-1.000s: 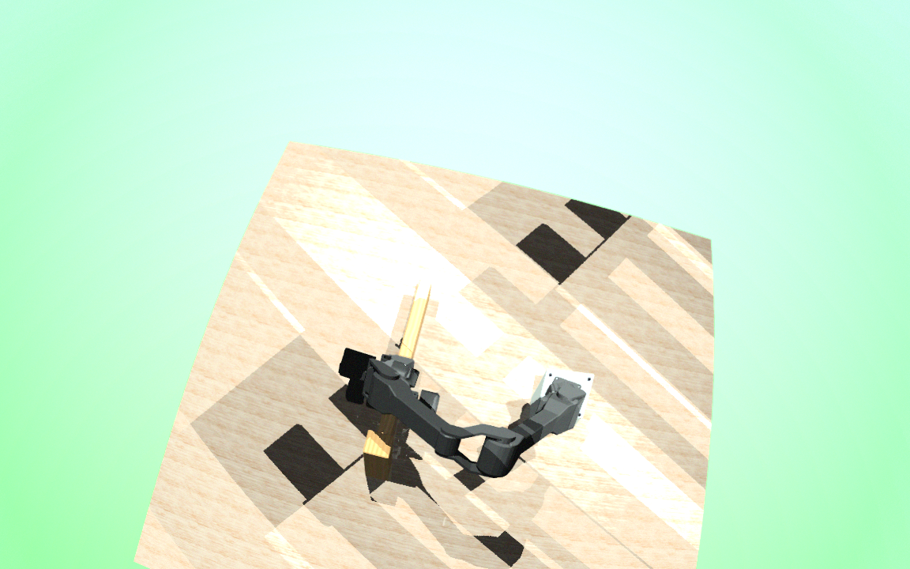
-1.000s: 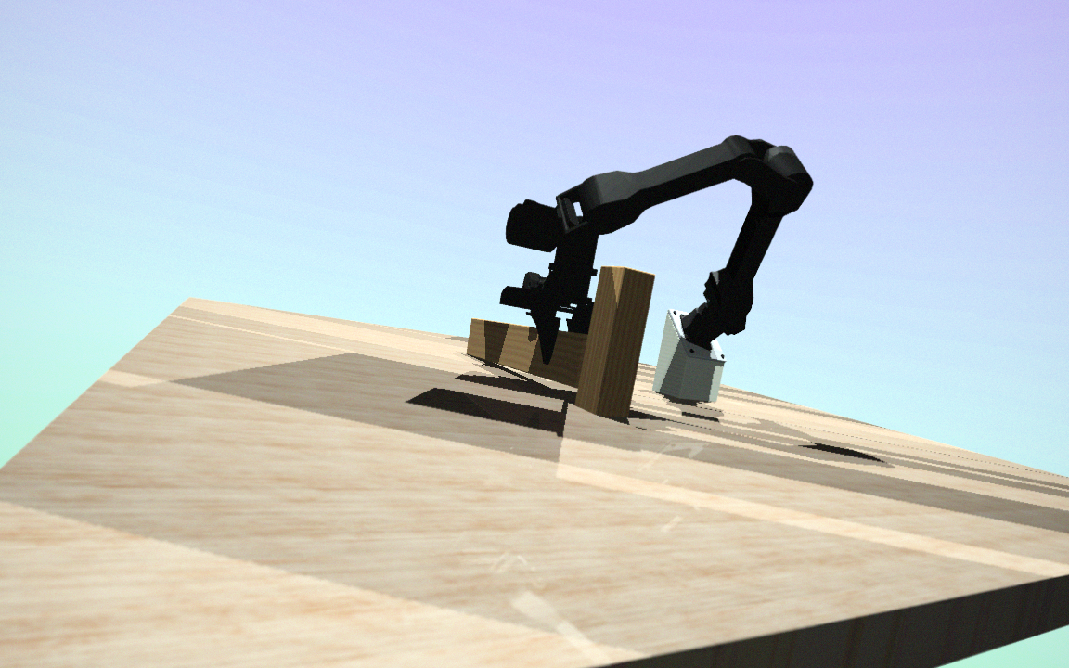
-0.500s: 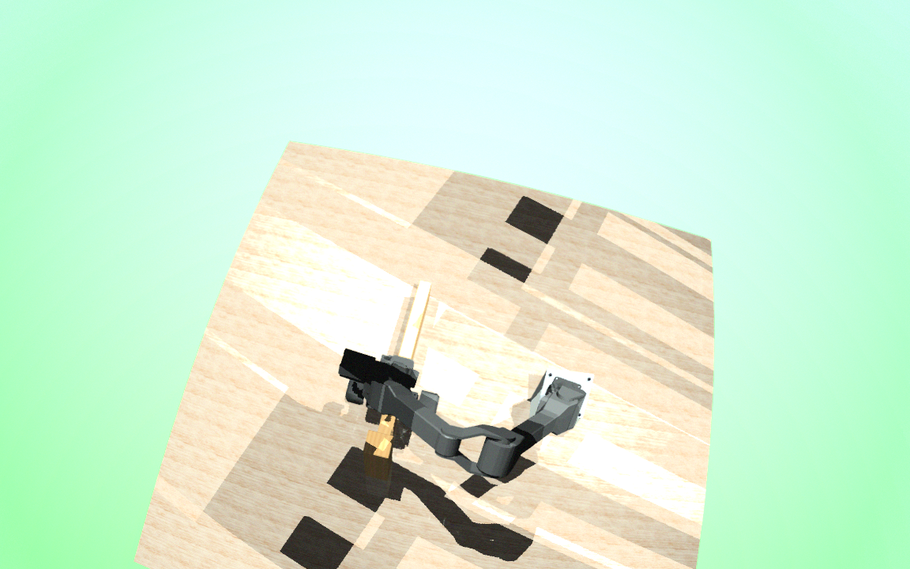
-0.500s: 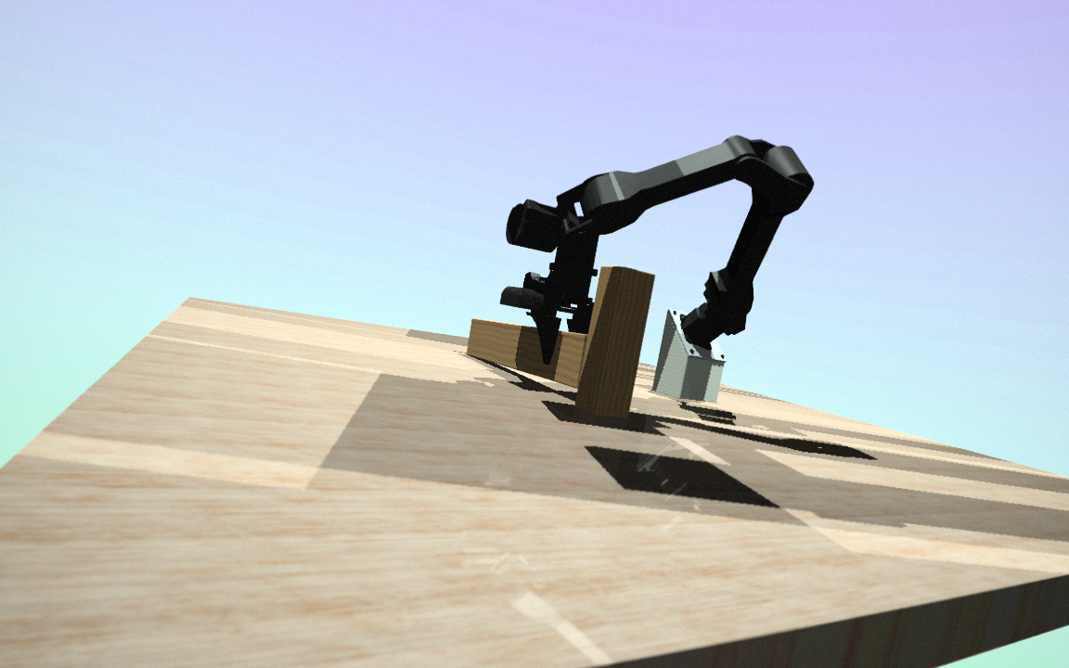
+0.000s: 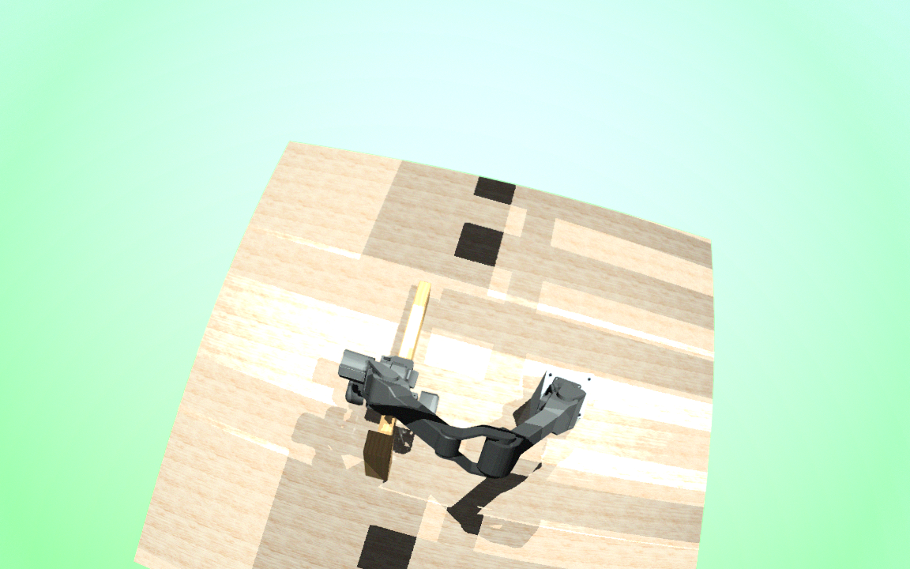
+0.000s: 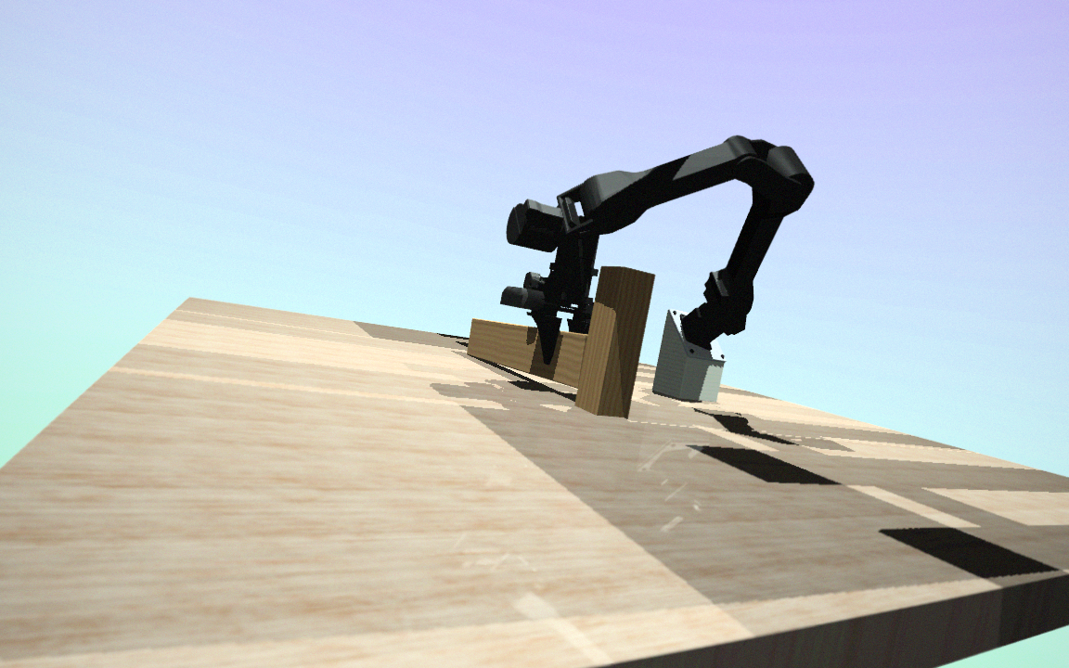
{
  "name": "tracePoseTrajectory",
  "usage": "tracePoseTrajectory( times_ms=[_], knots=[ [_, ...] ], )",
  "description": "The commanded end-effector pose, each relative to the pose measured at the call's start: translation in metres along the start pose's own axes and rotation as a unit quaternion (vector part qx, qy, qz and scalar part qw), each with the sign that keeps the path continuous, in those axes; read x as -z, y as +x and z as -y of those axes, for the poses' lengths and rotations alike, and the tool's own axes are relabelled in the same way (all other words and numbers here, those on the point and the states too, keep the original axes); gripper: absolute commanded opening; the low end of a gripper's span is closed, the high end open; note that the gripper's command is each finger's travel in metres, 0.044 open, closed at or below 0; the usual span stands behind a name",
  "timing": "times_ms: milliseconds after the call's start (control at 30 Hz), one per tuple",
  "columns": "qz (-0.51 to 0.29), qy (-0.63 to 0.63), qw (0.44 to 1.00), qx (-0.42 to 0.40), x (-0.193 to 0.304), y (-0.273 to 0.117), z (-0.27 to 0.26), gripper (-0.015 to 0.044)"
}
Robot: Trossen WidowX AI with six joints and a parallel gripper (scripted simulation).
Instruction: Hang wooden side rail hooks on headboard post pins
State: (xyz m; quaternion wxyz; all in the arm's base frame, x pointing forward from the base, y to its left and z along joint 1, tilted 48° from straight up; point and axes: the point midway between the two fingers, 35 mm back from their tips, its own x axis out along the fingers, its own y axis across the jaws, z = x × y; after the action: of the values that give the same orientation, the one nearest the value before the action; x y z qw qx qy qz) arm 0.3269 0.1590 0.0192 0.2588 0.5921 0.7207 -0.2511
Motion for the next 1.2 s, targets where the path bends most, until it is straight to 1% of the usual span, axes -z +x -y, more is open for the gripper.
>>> tracePoseTrajectory(
  times_ms=[0, 1167],
  knots=[
    [-0.001, 0.002, 1.0, -0.003, 0.0014, -0.0024, -0.0021, 0.0],
    [-0.001, 0.002, 1.0, -0.003, 0.0053, -0.0023, -0.0015, 0.0]
  ],
)
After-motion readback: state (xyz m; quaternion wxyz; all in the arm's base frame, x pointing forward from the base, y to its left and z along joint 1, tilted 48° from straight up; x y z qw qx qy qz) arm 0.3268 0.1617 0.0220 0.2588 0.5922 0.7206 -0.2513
